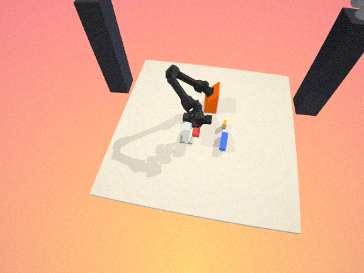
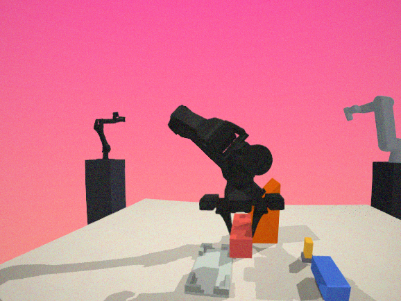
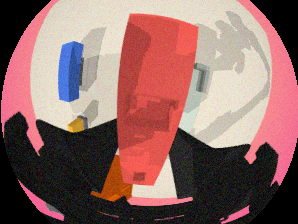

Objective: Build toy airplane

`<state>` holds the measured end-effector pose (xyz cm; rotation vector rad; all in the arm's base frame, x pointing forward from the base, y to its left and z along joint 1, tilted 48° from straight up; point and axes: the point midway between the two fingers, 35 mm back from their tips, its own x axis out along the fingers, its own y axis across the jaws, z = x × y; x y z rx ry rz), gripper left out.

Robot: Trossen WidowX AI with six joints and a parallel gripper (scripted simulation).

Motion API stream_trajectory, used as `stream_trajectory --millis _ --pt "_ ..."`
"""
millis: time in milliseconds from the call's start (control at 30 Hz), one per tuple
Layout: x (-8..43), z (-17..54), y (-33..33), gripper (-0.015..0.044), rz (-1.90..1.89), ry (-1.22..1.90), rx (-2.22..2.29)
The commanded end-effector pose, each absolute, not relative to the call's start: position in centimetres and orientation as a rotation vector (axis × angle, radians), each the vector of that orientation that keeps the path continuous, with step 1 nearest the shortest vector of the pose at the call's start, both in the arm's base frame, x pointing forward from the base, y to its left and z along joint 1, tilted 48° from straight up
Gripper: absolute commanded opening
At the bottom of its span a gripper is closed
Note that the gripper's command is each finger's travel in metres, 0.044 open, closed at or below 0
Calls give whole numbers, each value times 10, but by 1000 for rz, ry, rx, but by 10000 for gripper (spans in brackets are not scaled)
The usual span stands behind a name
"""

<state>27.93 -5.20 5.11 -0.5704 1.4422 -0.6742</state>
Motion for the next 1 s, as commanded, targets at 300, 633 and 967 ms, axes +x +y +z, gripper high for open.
stream_trajectory --millis 300,633,967 --pt "266 70 -90 0 -669 1445 -604" --pt "253 82 -115 0 -675 1451 -629" --pt "248 86 -123 131 -677 1454 -638"
